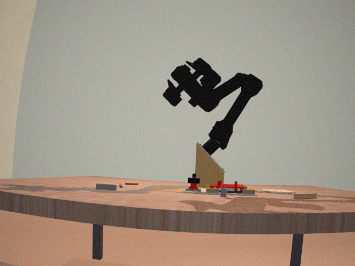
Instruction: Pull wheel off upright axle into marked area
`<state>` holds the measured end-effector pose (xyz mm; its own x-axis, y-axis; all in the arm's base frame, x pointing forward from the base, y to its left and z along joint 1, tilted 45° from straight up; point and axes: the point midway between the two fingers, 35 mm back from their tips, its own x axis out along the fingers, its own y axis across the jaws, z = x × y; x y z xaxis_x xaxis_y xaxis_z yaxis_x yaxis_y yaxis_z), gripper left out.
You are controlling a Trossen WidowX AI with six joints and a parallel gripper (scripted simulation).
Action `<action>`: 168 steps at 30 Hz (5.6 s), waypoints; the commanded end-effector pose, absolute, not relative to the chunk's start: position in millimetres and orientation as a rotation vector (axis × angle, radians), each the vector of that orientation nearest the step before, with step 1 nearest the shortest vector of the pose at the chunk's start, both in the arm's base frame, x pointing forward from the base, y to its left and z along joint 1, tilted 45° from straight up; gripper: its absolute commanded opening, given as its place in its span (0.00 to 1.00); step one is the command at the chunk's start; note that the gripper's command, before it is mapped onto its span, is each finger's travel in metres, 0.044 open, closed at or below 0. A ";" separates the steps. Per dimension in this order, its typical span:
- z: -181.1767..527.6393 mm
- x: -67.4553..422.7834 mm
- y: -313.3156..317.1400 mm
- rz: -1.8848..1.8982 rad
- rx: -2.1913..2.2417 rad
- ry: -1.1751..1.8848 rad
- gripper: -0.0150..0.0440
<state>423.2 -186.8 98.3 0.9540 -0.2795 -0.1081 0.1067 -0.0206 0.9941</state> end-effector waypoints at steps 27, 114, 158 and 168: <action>-55.6 400.5 -26.4 0.278 0.624 1.370 0.76; -73.0 358.8 53.7 0.689 0.520 1.501 0.25; -62.8 359.7 43.4 0.688 0.524 1.500 0.25; -60.4 359.9 41.0 0.687 0.525 1.500 0.25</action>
